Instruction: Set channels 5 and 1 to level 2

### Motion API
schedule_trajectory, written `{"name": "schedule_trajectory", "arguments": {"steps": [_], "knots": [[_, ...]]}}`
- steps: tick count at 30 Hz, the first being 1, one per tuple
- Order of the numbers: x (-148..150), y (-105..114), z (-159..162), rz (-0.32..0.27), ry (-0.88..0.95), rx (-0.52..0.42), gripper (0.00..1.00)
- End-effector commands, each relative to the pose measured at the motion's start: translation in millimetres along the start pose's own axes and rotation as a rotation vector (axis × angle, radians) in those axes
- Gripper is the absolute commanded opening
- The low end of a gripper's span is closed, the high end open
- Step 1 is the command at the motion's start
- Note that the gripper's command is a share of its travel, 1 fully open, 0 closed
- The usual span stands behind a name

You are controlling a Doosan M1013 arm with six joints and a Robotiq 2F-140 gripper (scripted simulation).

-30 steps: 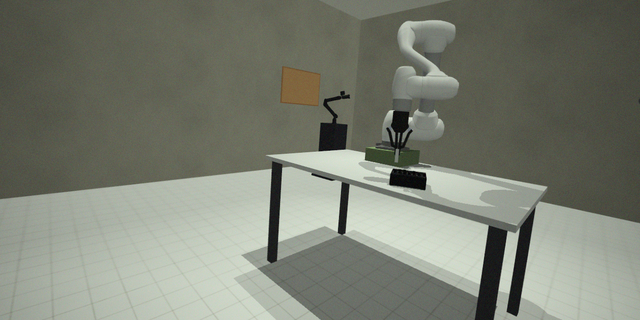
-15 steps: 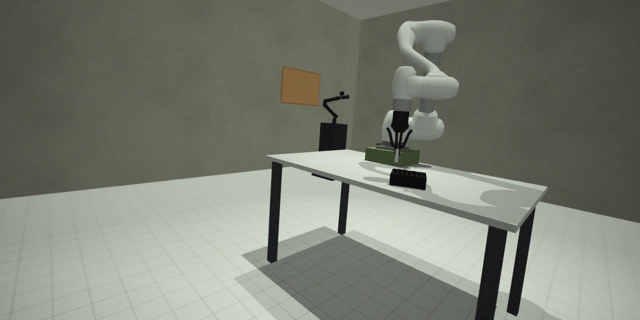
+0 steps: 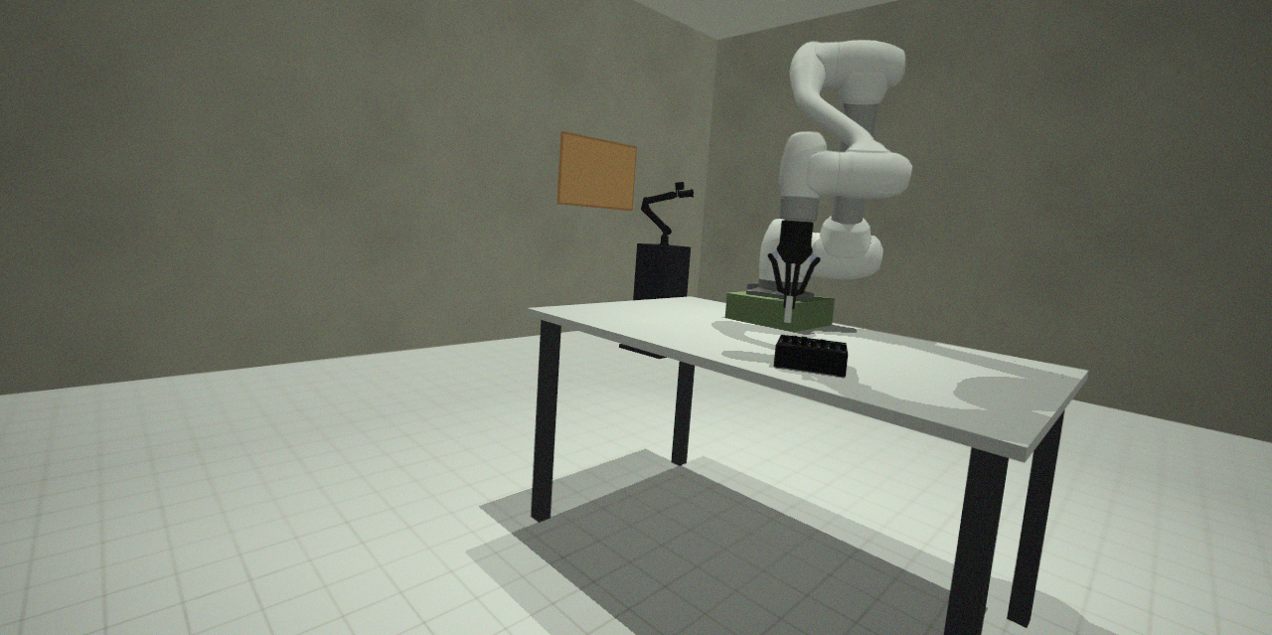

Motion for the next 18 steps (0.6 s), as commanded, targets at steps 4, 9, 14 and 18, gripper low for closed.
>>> {"name": "schedule_trajectory", "arguments": {"steps": [4,9,14,18], "knots": [[0.0,-1.2,0.0,0.000,-0.009,0.000,0.10],[0.0,-2.1,0.0,0.000,-0.014,0.000,0.10],[0.1,-5.2,0.1,0.000,-0.021,0.000,0.10],[0.3,-9.6,0.2,0.000,-0.021,0.000,0.10]]}}
Point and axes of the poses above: the point where the finger pads meet when closed, its own y axis back along the fingers, its own x axis across the jaws, z = x × y, the point moved 1 cm from there along y, back along the fingers, and after that the axes turned 9 degrees about y, right-handed, at the moved point
